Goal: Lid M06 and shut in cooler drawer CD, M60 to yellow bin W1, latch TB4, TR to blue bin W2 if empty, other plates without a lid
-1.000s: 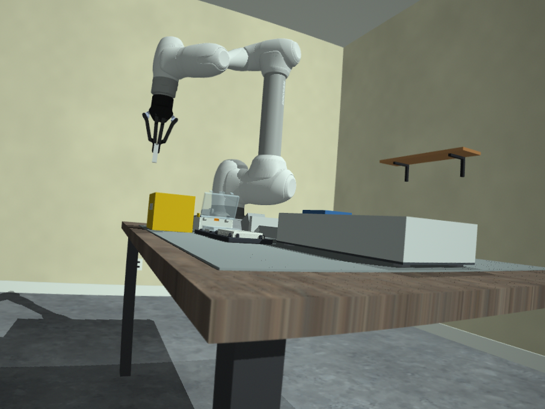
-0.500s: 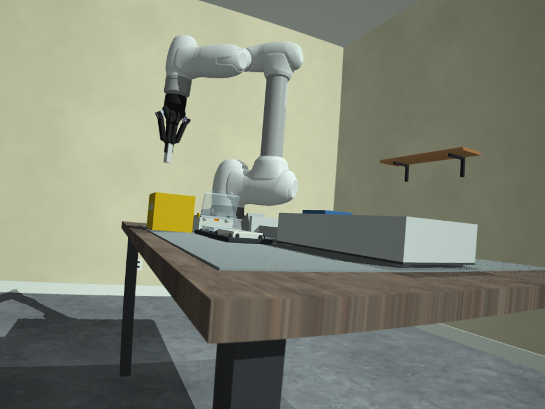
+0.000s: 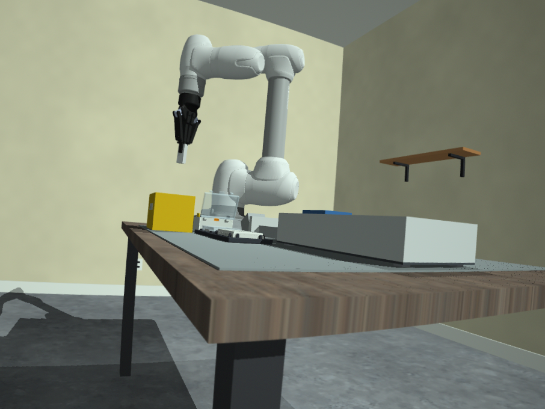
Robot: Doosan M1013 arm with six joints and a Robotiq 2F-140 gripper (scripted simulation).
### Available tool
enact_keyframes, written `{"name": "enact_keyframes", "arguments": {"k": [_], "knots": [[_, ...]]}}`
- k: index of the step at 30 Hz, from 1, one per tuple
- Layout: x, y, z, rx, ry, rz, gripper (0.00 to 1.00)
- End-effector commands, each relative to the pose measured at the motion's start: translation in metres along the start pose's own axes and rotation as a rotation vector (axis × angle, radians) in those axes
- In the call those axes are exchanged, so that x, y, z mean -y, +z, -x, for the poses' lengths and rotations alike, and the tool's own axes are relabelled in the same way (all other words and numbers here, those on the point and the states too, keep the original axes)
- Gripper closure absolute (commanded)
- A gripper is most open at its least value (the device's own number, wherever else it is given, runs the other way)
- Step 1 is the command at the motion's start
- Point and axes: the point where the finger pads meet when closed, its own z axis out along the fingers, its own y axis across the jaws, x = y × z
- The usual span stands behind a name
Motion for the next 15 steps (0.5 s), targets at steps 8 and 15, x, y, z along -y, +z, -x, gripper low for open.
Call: {"name": "enact_keyframes", "arguments": {"k": [8, 15], "knots": [[-0.013, -0.002, 0.04, 0.009, -0.306, -0.006, 1.0], [-0.023, -0.002, 0.064, 0.011, -0.516, -0.012, 1.0]]}}
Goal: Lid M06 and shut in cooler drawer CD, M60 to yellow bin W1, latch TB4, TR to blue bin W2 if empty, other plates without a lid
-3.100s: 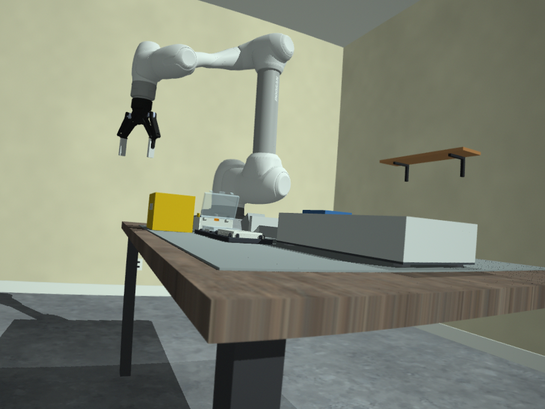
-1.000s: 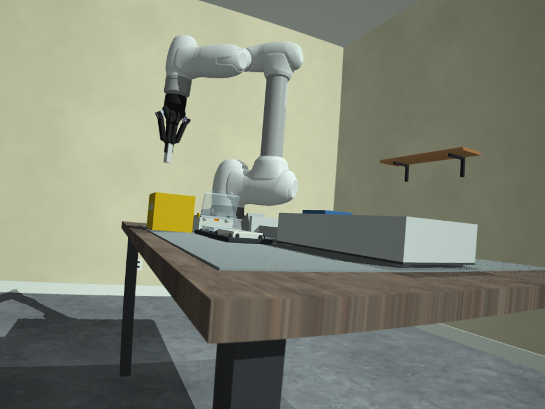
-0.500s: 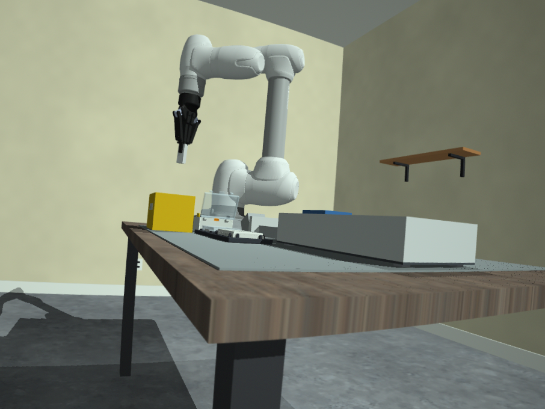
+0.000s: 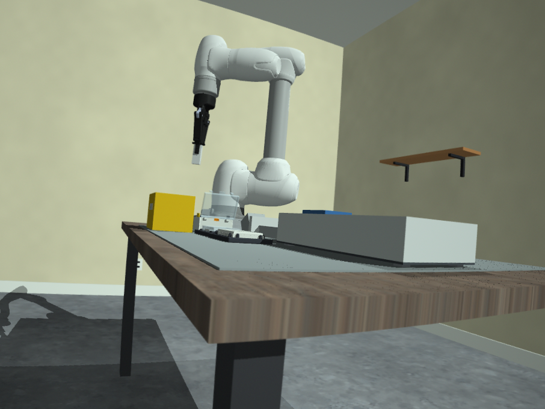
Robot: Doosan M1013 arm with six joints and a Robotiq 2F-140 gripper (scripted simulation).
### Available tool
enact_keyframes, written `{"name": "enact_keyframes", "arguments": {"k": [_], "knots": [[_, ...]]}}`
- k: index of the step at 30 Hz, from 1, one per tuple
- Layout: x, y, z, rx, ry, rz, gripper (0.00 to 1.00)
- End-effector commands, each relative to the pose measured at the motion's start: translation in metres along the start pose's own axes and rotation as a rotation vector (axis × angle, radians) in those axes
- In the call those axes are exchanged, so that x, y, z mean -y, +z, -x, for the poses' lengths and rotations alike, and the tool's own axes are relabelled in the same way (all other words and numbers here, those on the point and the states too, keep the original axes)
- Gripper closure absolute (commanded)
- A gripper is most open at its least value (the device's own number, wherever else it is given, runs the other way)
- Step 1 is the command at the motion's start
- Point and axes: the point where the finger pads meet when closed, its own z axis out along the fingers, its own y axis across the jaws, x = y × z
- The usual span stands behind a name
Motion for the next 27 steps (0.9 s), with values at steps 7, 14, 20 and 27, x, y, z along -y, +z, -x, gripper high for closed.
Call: {"name": "enact_keyframes", "arguments": {"k": [7, 14, 20, 27], "knots": [[-0.001, -0.001, 0.044, 0.007, -0.33, -0.008, 1.0], [-0.003, -0.002, 0.064, 0.008, -0.493, -0.013, 1.0], [-0.007, -0.002, 0.089, 0.008, -0.674, -0.017, 1.0], [-0.01, -0.003, 0.109, 0.008, -0.822, -0.021, 1.0]]}}
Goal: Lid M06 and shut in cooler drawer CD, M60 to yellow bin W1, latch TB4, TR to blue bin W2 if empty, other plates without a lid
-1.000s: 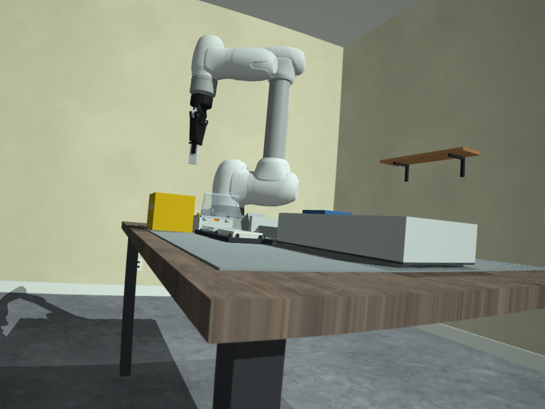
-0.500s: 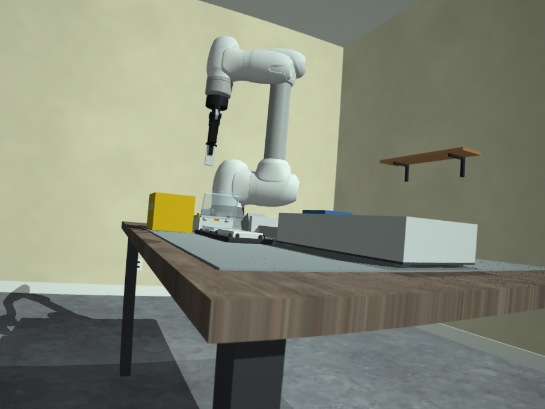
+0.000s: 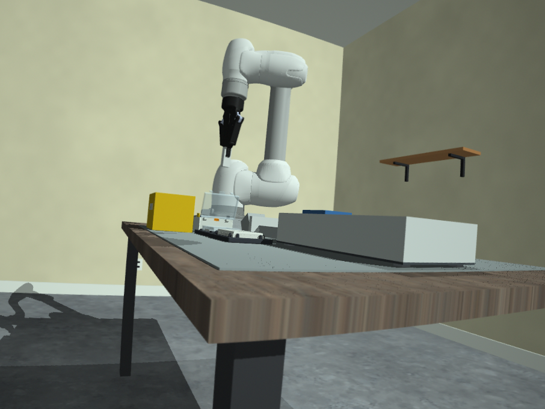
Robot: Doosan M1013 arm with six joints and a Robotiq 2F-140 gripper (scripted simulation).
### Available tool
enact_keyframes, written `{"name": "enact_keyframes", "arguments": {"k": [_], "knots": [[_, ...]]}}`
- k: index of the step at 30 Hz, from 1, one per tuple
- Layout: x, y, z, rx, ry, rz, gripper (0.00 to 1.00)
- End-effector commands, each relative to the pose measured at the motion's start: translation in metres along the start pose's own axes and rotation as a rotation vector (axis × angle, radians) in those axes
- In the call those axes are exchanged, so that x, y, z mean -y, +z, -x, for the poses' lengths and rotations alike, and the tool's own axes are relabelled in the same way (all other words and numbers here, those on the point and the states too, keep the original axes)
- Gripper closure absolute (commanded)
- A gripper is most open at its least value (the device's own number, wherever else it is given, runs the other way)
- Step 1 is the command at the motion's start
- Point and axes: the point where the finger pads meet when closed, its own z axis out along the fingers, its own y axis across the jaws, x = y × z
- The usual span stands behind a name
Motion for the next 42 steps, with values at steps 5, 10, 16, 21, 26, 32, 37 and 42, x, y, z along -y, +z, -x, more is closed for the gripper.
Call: {"name": "enact_keyframes", "arguments": {"k": [5, 10, 16, 21, 26, 32, 37, 42], "knots": [[0.016, 0.0, 0.027, 0.004, -0.243, -0.009, 1.0], [0.025, -0.001, 0.045, 0.003, -0.392, -0.012, 1.0], [0.032, -0.001, 0.059, 0.002, -0.506, -0.015, 1.0], [0.039, -0.001, 0.077, 0.001, -0.669, -0.018, 1.0], [0.046, -0.001, 0.096, 0.0, -0.817, -0.021, 1.0], [0.053, -0.001, 0.115, -0.001, -0.965, -0.025, 1.0], [0.057, -0.001, 0.129, -0.003, -1.094, -0.027, 1.0], [0.061, -0.001, 0.148, -0.004, -1.242, -0.031, 1.0]]}}
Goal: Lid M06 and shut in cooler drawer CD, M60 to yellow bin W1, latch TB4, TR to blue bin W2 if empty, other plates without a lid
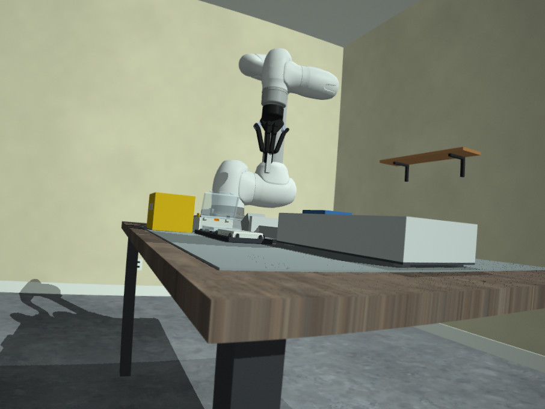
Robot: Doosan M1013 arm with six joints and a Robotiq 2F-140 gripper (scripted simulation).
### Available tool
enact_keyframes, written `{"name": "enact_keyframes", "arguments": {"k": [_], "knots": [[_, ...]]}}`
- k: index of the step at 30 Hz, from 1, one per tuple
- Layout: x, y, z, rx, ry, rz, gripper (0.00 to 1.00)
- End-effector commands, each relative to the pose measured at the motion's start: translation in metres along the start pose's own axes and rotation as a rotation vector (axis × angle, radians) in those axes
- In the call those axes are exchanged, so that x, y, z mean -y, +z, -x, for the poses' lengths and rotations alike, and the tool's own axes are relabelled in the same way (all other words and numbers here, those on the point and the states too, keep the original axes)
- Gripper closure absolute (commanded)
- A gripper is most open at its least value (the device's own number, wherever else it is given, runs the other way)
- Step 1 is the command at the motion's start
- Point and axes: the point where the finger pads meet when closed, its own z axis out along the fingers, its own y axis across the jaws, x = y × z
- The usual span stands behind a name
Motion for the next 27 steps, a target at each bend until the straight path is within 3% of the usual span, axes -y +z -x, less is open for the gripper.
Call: {"name": "enact_keyframes", "arguments": {"k": [1, 17, 27], "knots": [[0.017, 0.0, 0.003, -0.001, -0.153, -0.008, 1.0], [0.024, 0.0, 0.005, -0.002, -0.201, -0.008, 1.0], [-0.007, 0.008, -0.001, -0.002, -0.205, -0.008, 1.0]]}}
